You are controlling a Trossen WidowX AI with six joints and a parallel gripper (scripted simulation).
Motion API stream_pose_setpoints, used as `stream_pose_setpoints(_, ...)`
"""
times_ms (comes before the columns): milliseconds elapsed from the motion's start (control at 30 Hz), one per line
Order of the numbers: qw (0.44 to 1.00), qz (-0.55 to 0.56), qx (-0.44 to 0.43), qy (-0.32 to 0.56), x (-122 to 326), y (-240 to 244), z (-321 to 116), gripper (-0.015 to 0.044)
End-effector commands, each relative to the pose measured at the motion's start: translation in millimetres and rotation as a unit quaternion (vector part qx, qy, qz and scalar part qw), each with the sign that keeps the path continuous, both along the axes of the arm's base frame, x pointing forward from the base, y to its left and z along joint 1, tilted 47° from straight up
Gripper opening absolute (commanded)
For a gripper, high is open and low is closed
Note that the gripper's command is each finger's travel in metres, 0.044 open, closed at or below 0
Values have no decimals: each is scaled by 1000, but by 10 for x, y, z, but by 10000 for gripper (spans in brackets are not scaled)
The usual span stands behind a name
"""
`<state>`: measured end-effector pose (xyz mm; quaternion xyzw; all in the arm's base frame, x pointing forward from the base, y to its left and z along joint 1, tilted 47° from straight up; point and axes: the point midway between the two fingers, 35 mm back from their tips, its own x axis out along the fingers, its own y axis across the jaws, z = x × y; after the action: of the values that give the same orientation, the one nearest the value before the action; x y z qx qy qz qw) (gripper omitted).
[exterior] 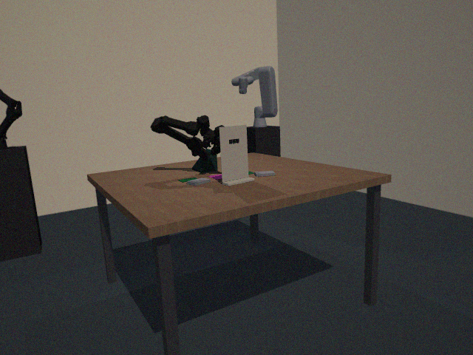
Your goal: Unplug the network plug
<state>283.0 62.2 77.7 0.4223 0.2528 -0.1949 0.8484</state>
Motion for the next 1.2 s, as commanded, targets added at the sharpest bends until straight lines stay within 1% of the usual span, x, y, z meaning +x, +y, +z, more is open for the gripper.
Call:
stream_pose_setpoints(0, 999, -42, -10, 18, -55, -79, -120, 0)
stream_pose_setpoints(333, 985, -155, -59, 43, -251, -327, -358, 0)
stream_pose_setpoints(667, 962, -240, -126, 23, -434, -547, -430, 0)
stream_pose_setpoints(1167, 961, -245, -129, 22, -427, -619, -516, 0)
